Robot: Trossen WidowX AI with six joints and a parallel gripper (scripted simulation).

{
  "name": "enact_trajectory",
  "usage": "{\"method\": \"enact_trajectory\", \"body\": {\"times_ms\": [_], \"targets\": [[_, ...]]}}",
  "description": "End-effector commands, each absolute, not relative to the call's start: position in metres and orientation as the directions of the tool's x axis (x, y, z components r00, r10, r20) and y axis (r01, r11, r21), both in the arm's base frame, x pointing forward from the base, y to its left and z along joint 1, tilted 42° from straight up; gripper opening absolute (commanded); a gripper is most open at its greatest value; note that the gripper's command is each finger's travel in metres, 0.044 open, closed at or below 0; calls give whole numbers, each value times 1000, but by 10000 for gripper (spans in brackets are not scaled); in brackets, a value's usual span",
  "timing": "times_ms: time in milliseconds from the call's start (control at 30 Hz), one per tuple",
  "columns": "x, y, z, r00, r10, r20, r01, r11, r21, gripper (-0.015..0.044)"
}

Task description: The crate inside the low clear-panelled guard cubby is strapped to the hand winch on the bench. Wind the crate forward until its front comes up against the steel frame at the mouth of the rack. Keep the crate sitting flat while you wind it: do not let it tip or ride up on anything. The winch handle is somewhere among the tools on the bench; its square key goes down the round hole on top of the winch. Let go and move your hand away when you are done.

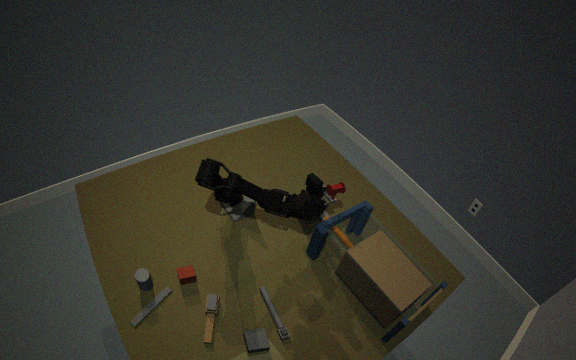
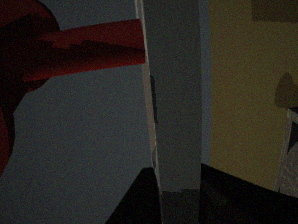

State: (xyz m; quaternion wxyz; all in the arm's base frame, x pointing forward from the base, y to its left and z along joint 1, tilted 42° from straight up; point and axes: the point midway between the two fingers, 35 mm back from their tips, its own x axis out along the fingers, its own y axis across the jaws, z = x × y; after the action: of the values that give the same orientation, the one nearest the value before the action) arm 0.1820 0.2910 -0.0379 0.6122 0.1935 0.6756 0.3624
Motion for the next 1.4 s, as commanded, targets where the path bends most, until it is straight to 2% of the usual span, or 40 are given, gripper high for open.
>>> {"method": "enact_trajectory", "body": {"times_ms": [0,1367], "targets": [[184,294,-37,-168,714,-679,-183,655,733,0],[190,274,-65,-182,726,-663,-151,645,749,0]]}}
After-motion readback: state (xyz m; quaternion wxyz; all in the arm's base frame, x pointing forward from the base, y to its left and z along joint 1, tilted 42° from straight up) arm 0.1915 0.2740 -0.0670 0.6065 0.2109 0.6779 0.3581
